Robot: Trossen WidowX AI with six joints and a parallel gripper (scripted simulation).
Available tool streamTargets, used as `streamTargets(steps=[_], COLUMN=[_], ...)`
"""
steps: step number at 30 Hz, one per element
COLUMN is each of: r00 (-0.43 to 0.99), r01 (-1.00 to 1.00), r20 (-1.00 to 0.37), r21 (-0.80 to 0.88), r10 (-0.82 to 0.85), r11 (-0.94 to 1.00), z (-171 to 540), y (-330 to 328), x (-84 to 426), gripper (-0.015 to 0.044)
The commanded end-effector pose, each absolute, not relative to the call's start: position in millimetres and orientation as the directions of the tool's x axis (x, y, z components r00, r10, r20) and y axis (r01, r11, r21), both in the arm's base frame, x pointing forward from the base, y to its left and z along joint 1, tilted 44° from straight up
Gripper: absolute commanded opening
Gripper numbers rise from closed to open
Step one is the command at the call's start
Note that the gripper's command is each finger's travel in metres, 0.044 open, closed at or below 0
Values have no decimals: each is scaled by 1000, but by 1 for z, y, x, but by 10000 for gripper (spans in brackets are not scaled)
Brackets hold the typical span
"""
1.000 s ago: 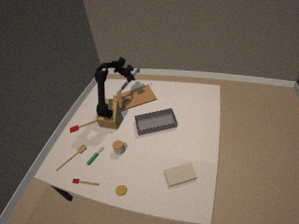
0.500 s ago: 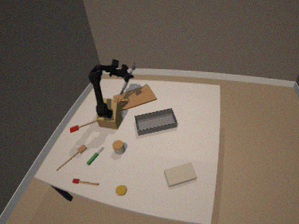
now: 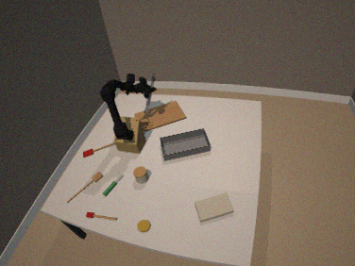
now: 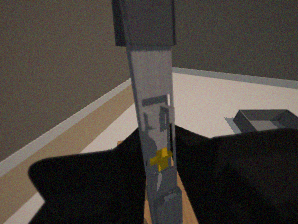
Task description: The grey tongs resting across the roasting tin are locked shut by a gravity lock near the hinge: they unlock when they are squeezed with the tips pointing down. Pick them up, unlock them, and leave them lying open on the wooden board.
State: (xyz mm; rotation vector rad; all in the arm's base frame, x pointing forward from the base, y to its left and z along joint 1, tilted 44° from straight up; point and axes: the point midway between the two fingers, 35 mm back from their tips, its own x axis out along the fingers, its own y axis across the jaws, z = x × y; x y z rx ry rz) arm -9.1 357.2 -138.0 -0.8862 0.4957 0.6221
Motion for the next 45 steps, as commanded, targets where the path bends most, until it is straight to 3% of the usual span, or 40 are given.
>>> streamTargets(steps=[1, 31, 45], r00=[720, 720, 675], r01=[-680, -680, -692], r20=[-622, -624, -726], r21=[-546, -546, -562], r10=[306, 304, 132], r11=[490, 489, 453], z=[-132, -132, -160], y=[361, 361, 366], x=[-10, -10, 0], gripper=[-150, -150, -150])
